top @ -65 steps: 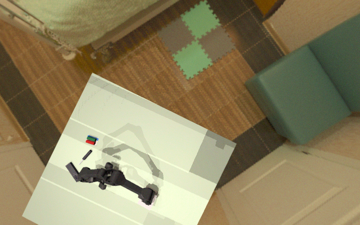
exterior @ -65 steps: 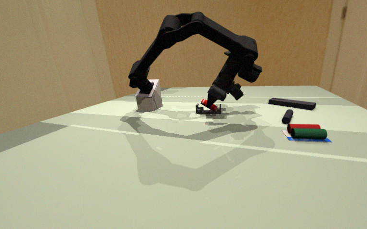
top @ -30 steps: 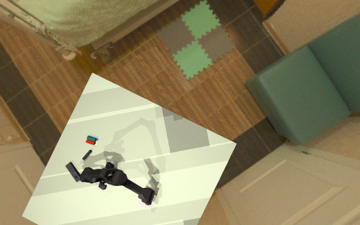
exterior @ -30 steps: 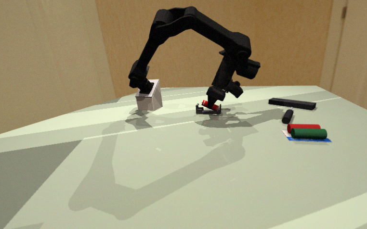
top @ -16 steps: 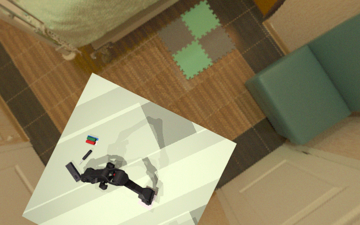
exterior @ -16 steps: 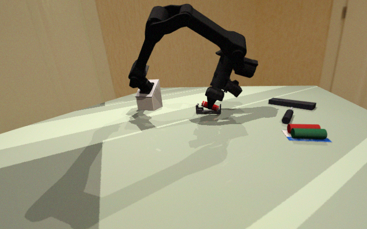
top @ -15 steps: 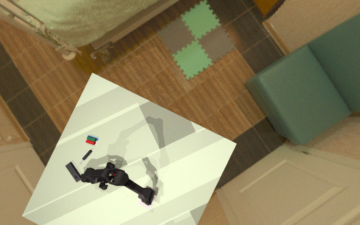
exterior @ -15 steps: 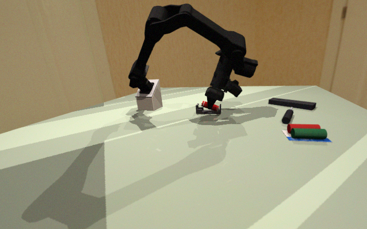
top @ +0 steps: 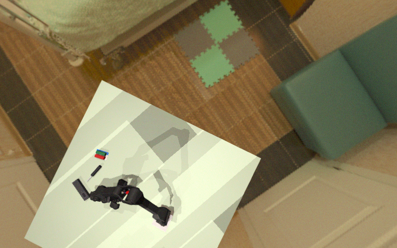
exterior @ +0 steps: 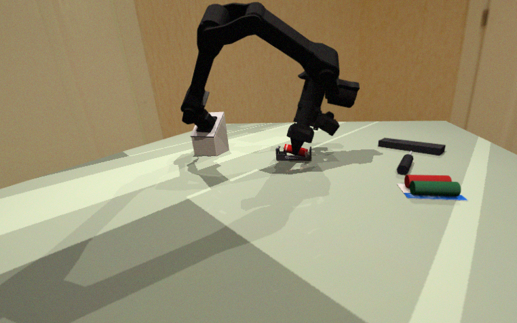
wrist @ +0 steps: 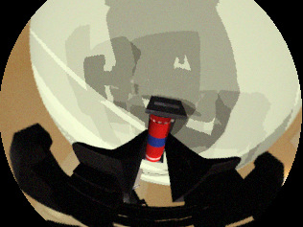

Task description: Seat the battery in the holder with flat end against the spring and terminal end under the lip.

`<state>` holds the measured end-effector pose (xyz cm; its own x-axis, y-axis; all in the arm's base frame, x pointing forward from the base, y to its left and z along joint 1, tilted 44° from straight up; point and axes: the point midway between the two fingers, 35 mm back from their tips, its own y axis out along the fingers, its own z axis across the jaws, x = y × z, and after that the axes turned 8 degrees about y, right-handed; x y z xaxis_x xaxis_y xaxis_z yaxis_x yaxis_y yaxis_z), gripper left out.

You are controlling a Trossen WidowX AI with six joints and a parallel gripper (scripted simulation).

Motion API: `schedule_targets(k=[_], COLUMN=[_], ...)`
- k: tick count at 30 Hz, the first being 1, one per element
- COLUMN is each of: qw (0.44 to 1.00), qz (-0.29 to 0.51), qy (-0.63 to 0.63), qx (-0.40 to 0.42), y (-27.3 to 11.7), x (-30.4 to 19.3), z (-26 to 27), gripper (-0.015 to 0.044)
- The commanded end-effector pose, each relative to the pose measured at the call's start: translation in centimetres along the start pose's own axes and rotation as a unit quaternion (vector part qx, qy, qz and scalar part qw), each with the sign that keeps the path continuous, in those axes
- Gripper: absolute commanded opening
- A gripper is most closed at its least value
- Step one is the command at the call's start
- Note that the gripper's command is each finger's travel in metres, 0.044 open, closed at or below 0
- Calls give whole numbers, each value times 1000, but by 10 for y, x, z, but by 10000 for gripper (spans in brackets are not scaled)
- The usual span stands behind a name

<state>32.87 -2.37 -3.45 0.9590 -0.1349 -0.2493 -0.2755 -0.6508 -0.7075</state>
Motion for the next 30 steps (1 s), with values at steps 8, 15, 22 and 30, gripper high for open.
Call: schedule_targets(k=[8,15,22,30], qw=[1000,999,998,997], qz=[-30,-44,-57,-73], qy=[0,-1,-1,-3], qx=[4,8,10,14], y=[2,3,4,5], x=[3,2,1,0], z=[1,0,0,-1], gripper=[82,82,82,82])
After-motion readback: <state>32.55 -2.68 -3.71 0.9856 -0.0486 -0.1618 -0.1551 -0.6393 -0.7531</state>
